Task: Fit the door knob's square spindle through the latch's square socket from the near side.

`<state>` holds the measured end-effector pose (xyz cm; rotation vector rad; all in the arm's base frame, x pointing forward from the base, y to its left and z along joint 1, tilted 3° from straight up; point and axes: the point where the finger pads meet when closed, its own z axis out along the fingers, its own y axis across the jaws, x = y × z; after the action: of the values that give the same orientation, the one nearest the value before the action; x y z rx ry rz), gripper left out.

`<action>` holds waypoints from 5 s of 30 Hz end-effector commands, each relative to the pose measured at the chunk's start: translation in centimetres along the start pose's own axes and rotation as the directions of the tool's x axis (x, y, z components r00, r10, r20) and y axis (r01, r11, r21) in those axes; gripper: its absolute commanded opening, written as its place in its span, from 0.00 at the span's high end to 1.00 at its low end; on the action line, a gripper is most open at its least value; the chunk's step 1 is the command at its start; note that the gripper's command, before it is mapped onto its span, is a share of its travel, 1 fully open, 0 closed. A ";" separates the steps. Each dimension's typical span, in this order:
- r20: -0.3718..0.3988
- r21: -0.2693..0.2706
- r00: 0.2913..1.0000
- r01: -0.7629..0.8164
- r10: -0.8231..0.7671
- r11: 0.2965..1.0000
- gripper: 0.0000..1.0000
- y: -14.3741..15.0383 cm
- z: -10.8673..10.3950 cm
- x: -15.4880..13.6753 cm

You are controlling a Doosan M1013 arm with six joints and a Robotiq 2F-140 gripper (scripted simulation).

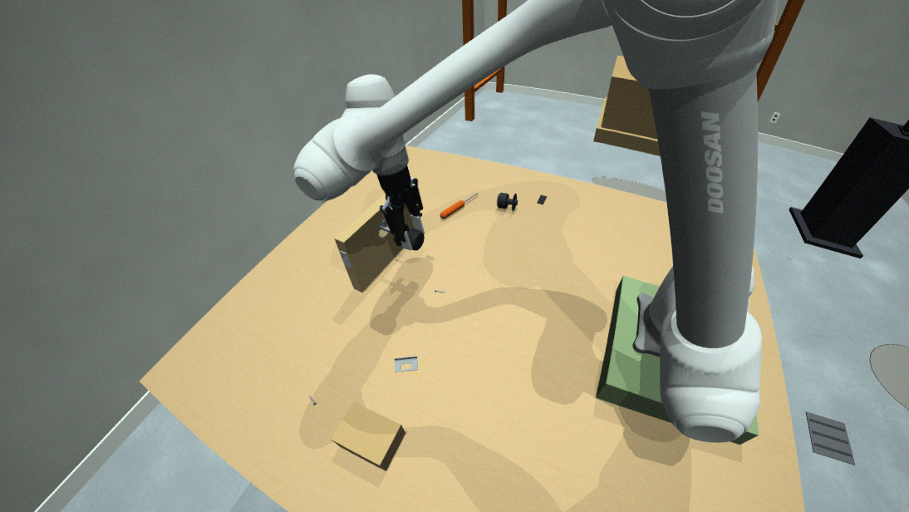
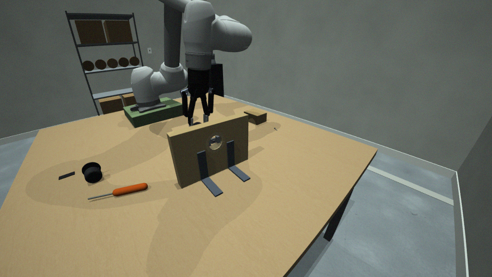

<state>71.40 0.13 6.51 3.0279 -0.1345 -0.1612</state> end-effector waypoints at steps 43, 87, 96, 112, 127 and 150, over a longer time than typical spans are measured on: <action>0.000 0.000 1.000 0.000 0.000 1.000 0.58 0.0 -0.1 0.7; 0.000 0.000 1.000 0.000 0.000 1.000 0.58 0.0 -0.1 1.7; 0.000 0.000 1.000 0.000 0.000 1.000 0.58 0.0 -0.1 1.7; 0.000 0.000 1.000 0.000 0.000 1.000 0.58 0.0 -0.2 2.1; 0.000 0.000 1.000 0.000 0.000 1.000 0.58 0.0 -0.2 2.3; 0.000 0.000 1.000 0.000 0.000 1.000 0.58 0.0 -0.2 2.7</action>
<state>74.08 -0.10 6.42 3.0279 -0.1345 -0.1613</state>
